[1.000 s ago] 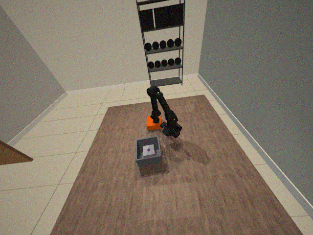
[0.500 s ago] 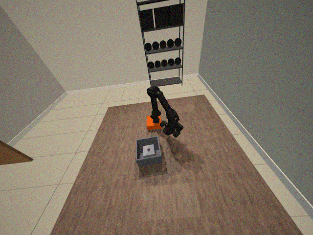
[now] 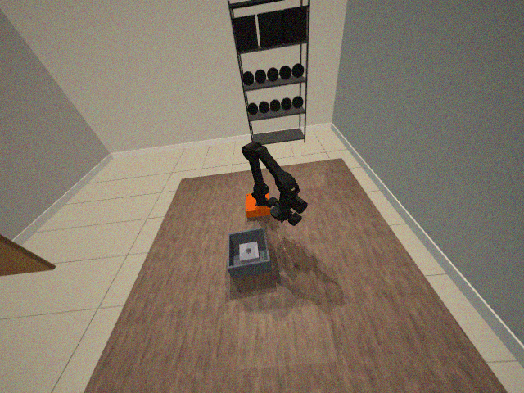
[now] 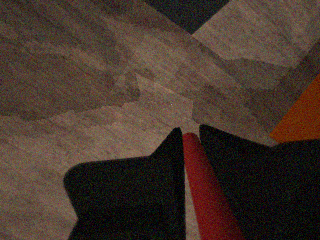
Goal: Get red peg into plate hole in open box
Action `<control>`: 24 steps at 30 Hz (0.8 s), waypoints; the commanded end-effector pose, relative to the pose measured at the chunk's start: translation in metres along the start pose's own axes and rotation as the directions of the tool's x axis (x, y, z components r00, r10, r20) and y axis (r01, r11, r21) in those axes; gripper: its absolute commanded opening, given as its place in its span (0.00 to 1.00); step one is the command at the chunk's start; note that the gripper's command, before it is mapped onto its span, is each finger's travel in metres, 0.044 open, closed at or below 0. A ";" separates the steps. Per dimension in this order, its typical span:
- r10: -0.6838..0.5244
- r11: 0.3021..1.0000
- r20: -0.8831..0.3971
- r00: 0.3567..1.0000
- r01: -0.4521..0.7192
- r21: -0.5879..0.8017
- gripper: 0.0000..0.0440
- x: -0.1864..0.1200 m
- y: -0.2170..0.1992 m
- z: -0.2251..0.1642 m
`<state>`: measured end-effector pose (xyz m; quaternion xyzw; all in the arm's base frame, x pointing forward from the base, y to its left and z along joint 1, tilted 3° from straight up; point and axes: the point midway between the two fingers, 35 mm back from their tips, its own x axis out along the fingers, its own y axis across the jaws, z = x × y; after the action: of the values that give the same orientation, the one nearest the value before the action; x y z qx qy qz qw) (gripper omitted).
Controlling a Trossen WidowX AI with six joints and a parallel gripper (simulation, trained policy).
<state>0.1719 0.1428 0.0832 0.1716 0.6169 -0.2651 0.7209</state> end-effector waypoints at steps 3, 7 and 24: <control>0.015 0.997 0.044 0.999 -0.018 0.069 0.00 -0.020 0.002 0.021; 0.017 0.992 0.070 0.997 -0.026 0.124 0.00 -0.026 0.003 0.038; 0.008 0.950 0.151 0.989 -0.054 0.306 0.00 -0.029 0.003 0.121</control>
<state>0.2544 0.0912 0.1309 0.2657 0.5213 -0.3510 0.7310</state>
